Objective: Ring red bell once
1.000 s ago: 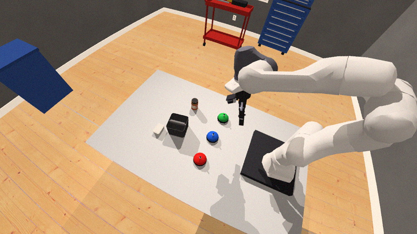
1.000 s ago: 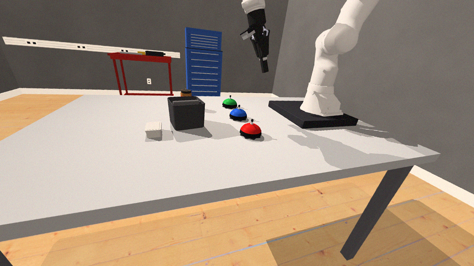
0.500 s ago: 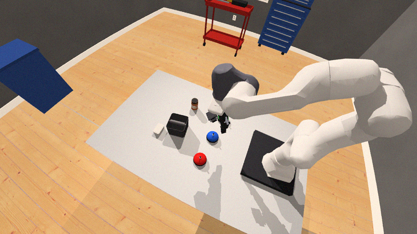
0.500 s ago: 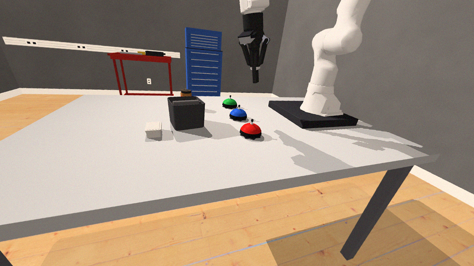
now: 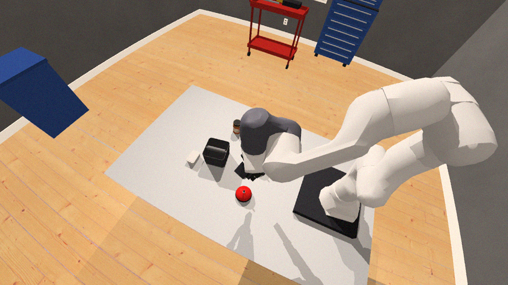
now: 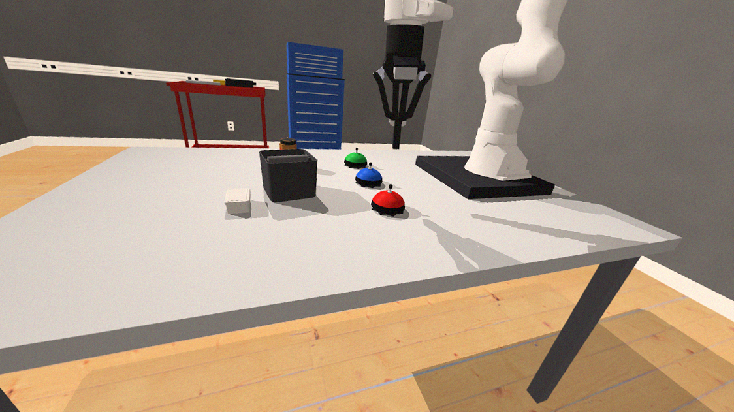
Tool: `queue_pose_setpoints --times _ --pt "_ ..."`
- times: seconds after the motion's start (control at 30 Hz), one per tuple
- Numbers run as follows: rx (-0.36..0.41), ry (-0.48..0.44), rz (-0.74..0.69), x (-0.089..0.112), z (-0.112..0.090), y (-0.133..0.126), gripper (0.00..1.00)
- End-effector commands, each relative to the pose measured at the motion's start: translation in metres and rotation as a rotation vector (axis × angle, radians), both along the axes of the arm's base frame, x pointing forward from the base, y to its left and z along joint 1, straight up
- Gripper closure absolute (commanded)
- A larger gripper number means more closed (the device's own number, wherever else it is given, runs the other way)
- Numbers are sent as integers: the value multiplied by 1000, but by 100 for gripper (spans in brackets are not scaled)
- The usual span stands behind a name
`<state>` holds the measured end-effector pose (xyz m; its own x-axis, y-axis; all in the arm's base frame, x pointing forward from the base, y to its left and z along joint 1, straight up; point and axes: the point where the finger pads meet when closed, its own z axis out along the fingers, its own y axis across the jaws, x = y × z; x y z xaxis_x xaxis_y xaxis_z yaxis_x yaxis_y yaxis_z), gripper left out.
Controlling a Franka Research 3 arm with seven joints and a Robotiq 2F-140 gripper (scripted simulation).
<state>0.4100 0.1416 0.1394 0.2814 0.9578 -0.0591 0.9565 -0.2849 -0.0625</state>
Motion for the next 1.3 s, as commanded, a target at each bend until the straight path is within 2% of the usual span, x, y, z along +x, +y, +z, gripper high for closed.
queue_pose_setpoints --times 0.0,0.13,0.4,1.0,1.27 --pt "41 -54 216 16 -5 28 90" --pt "48 -68 286 16 -8 46 90" --pt "49 -69 290 22 -11 47 90" --pt "49 -69 290 30 -69 47 90" --pt "49 -69 290 27 -76 47 90"
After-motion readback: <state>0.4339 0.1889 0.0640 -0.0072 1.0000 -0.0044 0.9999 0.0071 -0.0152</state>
